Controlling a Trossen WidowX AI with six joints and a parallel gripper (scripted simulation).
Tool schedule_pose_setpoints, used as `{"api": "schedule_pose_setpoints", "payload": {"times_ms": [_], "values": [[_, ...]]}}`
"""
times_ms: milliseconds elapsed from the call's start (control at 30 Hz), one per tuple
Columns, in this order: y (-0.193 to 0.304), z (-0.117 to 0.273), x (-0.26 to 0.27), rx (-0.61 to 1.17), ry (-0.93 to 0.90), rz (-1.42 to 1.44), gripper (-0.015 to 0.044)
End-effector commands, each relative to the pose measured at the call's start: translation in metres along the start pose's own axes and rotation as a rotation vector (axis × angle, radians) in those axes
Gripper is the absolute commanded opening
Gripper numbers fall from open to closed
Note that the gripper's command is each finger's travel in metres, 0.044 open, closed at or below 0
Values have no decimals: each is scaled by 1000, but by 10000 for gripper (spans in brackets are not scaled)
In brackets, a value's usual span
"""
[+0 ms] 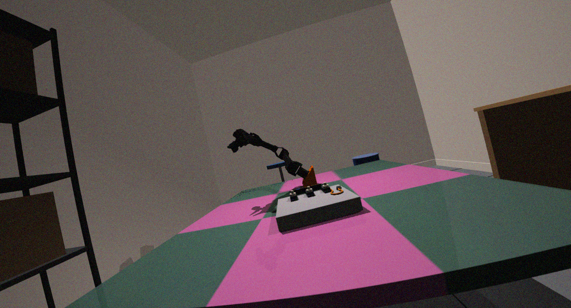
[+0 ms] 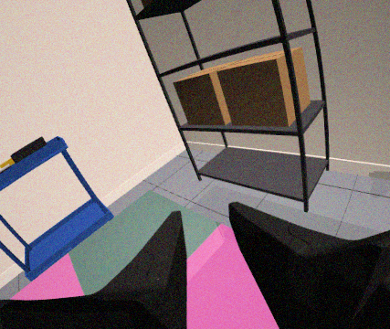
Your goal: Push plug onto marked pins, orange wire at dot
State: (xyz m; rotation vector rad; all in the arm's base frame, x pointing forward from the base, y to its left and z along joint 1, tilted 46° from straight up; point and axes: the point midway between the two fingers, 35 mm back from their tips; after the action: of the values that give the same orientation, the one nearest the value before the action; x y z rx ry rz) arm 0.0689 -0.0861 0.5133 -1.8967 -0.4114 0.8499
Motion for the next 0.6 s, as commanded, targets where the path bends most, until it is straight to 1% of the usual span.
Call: {"api": "schedule_pose_setpoints", "payload": {"times_ms": [0,567], "values": [[3,-13,15,-2,-40,-25,115],[17,-54,78,-20,-203,-139,115]]}}
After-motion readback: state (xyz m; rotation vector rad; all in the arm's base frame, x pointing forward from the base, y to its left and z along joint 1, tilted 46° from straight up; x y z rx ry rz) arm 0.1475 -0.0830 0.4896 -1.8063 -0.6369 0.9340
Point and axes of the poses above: the point midway between the two fingers, 35 mm back from their tips, its own z axis back along the fingers, its own x axis across the jaws, y = z × x
